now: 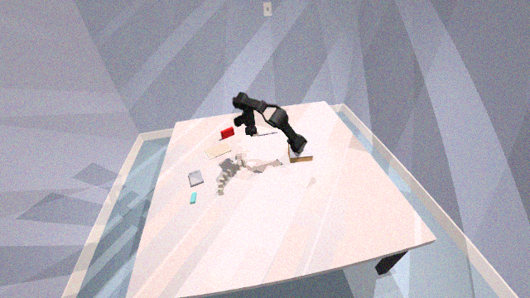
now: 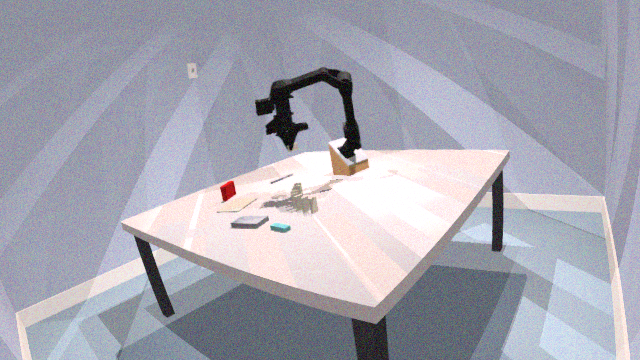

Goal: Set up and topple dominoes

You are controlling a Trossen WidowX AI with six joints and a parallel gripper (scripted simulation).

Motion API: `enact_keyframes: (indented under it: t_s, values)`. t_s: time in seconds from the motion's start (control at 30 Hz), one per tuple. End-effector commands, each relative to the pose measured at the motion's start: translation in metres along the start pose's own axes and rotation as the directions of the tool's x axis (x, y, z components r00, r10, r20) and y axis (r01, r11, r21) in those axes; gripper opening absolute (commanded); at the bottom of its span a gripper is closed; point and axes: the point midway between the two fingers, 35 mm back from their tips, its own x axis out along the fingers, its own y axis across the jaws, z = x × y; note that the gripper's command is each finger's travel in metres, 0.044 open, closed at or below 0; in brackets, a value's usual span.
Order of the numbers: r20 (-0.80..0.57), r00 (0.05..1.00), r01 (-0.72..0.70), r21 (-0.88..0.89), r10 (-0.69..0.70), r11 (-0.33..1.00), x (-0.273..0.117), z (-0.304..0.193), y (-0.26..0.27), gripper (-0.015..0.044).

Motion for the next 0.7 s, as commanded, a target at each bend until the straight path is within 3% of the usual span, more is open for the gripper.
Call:
enact_keyframes:
  t_s: [0.0,0.1,0.23,0.3,0.67]
  values:
    - [-0.002,1.0,0.007,0.201,-0.006,0.98,-0.006,0.012,-0.022,0.003]
    - [-0.001,1.0,0.008,0.476,-0.009,0.879,-0.008,0.027,-0.053,0.003]
    - [0.001,1.0,0.007,0.763,-0.011,0.646,-0.005,0.041,-0.093,0.003]
    - [0.001,1.0,0.006,0.802,-0.012,0.598,-0.005,0.043,-0.1,0.003]
    - [0.001,1.0,0.006,0.802,-0.012,0.598,-0.005,0.043,-0.1,0.003]
